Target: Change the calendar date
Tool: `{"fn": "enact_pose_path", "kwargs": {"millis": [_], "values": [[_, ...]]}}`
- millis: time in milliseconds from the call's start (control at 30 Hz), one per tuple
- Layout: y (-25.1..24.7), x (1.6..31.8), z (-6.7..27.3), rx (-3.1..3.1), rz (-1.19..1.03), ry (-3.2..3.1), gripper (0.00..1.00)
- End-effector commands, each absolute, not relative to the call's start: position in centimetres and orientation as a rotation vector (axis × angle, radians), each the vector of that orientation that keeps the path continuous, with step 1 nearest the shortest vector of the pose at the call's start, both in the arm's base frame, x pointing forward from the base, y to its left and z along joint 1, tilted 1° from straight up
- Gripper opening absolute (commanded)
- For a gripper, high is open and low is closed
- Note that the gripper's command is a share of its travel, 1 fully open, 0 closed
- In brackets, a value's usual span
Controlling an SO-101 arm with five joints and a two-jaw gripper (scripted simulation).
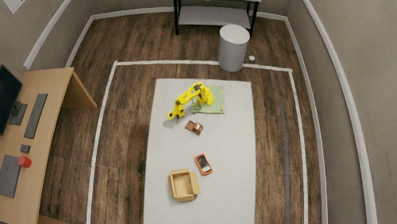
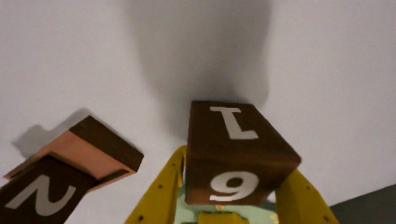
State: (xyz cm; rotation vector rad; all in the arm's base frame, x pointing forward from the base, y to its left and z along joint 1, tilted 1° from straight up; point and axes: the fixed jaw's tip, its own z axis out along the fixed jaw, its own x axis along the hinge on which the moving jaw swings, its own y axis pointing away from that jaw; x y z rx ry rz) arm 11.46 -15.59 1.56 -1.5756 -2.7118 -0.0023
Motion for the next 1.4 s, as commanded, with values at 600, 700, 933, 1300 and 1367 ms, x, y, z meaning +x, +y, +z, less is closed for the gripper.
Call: {"fn": "enact_pose_path", "kwargs": {"millis": [600,700,933,1300,1367], "values": [[-15.38,11.23,1.19,-1.585,-0.015,-2.690,0.30],[-15.38,11.23,1.19,-1.585,-0.015,-2.690,0.31],[-15.38,11.23,1.19,-1.585,-0.015,-2.690,0.34],[-15.38,11.23,1.19,-1.585,-0.015,-2.690,0.36],[-15.38,11.23,1.20,-1.585,-0.015,-2.690,0.36]]}}
